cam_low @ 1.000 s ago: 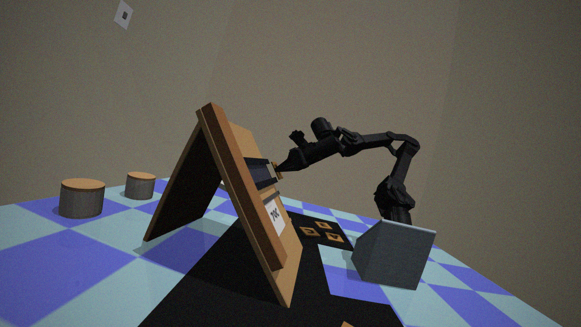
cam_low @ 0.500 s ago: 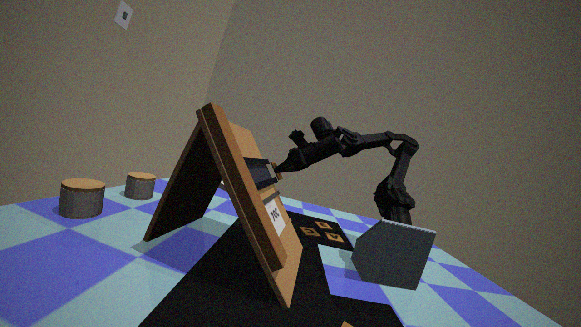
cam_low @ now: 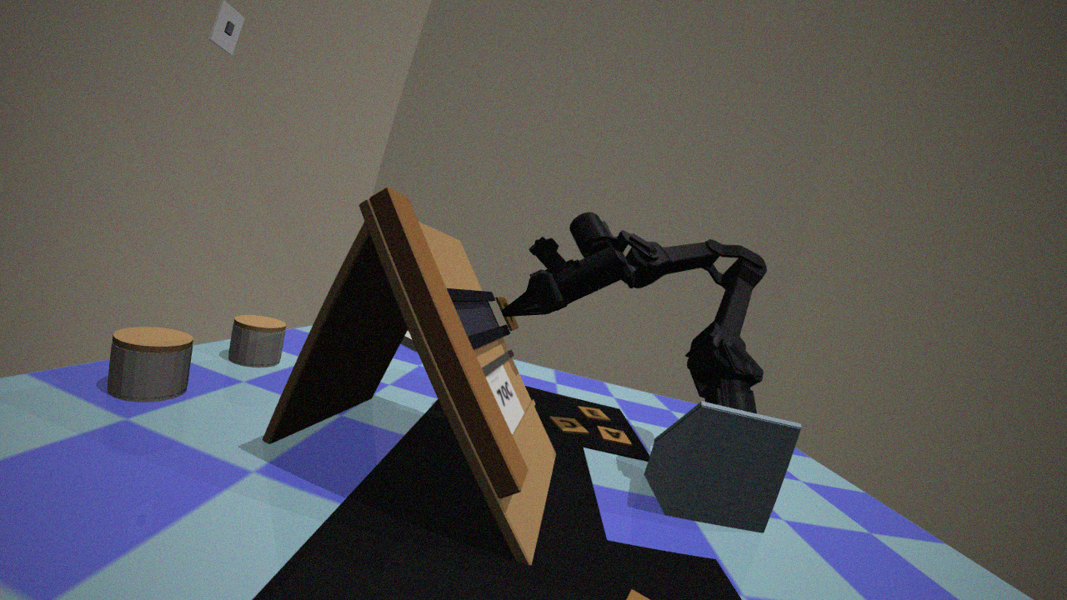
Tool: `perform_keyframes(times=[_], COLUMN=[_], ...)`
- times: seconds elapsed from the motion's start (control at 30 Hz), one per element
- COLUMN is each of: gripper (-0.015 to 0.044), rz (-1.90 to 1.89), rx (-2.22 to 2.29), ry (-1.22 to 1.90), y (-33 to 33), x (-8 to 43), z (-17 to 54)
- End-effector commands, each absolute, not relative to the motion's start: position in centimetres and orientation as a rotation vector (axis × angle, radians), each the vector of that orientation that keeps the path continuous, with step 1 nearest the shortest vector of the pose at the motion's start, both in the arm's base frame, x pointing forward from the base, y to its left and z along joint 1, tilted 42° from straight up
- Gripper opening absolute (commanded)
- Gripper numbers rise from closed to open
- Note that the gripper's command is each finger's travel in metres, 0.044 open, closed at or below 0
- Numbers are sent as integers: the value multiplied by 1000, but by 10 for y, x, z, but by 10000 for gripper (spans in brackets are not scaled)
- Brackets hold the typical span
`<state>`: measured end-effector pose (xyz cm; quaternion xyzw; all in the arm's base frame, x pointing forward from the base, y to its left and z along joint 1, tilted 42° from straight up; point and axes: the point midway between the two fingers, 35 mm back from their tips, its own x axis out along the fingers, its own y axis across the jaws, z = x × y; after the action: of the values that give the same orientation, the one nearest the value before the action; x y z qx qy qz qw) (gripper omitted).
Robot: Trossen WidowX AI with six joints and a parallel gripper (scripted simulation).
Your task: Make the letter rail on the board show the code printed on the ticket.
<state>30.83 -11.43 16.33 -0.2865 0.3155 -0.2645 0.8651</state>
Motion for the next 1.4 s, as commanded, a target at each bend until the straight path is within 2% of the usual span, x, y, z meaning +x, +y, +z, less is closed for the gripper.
perform_keyframes(times=[0.0, 1.37], gripper=[0, 0], rz=[-554, -554], rx=[-599, -598], ry=[665, 665], y=[-112, -98], x=[309, 315], z=[160, 146])
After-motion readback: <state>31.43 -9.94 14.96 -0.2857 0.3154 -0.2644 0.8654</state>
